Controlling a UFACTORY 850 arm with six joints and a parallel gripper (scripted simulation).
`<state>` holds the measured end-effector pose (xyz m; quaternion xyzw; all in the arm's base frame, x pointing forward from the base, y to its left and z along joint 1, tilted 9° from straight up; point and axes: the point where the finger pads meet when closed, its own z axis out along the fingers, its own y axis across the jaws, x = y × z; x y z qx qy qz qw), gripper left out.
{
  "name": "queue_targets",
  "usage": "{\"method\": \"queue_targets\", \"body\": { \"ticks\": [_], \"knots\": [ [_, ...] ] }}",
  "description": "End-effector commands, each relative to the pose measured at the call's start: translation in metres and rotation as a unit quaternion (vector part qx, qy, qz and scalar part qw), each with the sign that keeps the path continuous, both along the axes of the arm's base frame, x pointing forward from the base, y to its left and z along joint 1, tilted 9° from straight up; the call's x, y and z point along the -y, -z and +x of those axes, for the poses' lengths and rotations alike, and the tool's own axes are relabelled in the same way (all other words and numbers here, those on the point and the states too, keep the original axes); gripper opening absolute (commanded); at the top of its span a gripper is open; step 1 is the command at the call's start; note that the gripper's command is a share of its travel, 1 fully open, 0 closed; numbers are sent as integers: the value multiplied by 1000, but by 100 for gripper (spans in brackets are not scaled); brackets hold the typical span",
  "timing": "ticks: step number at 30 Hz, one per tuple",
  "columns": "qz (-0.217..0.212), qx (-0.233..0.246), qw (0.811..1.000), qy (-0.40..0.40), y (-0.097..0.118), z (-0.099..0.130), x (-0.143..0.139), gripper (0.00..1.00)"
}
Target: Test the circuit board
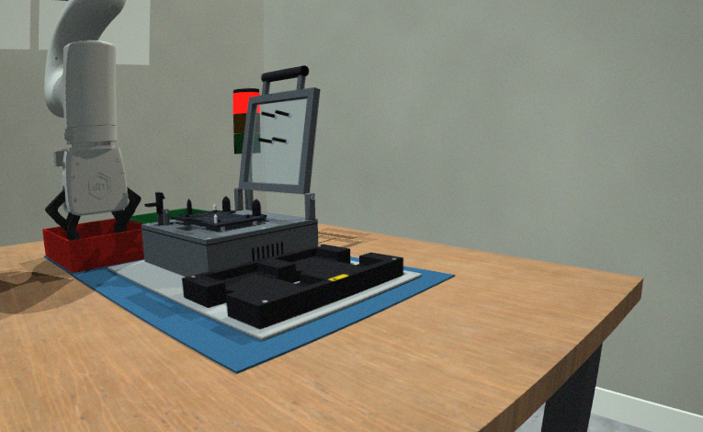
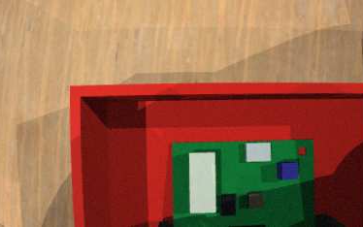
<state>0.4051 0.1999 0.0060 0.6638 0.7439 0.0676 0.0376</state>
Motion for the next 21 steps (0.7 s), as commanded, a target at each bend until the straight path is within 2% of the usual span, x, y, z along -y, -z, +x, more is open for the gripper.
{"method": "queue_targets", "body": {
  "ticks": [1, 13, 14, 21],
  "knots": [
    [0, 1, 1000, 0, 0, 1, 0, 79],
    [0, 1, 1000, 0, 0, 1, 0, 79],
    [0, 1, 1000, 0, 0, 1, 0, 100],
    [0, 1, 1000, 0, 0, 1, 0, 100]
  ]
}}
